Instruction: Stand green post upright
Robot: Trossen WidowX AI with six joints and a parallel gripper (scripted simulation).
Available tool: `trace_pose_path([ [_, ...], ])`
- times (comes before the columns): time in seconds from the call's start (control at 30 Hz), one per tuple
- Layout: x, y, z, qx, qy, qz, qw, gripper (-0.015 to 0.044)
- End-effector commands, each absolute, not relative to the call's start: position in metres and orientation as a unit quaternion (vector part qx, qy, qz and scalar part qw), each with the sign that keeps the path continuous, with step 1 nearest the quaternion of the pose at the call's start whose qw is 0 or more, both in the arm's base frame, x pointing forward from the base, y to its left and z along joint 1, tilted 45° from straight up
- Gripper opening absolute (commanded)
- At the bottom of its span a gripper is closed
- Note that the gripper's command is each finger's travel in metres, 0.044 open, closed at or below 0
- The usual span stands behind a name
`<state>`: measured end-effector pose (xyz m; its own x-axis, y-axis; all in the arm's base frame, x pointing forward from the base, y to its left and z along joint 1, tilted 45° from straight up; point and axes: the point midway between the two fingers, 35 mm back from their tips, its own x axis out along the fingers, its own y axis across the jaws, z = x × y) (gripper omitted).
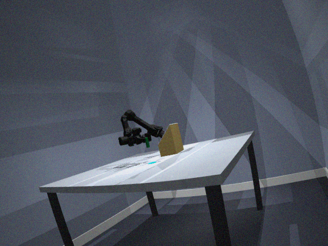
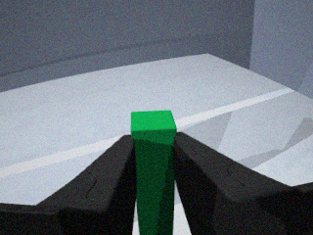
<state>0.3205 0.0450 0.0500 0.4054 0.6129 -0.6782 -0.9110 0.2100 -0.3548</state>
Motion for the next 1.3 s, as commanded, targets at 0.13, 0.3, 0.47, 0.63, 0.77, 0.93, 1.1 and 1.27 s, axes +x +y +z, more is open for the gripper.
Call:
trace_pose_path([
  [0.13, 0.319, 0.045, 0.05, -0.371, 0.195, 0.508, 0.752, 0.0023],
  [0.3, 0.319, 0.045, 0.05, -0.371, 0.195, 0.508, 0.752, 0.0023],
  [0.47, 0.32, 0.041, 0.046, -0.371, 0.196, 0.508, 0.752, 0.0023],
  [0.63, 0.324, 0.026, 0.032, -0.372, 0.197, 0.509, 0.751, 0.0023],
  [0.77, 0.327, 0.015, 0.021, -0.373, 0.198, 0.509, 0.75, 0.0023],
  [0.93, 0.328, 0.0, 0.006, -0.373, 0.198, 0.509, 0.75, 0.0023],
  [1.1, 0.329, -0.014, -0.009, -0.372, 0.197, 0.509, 0.751, 0.0023],
  [1.27, 0.329, -0.019, -0.014, -0.372, 0.197, 0.508, 0.751, 0.0023],
])
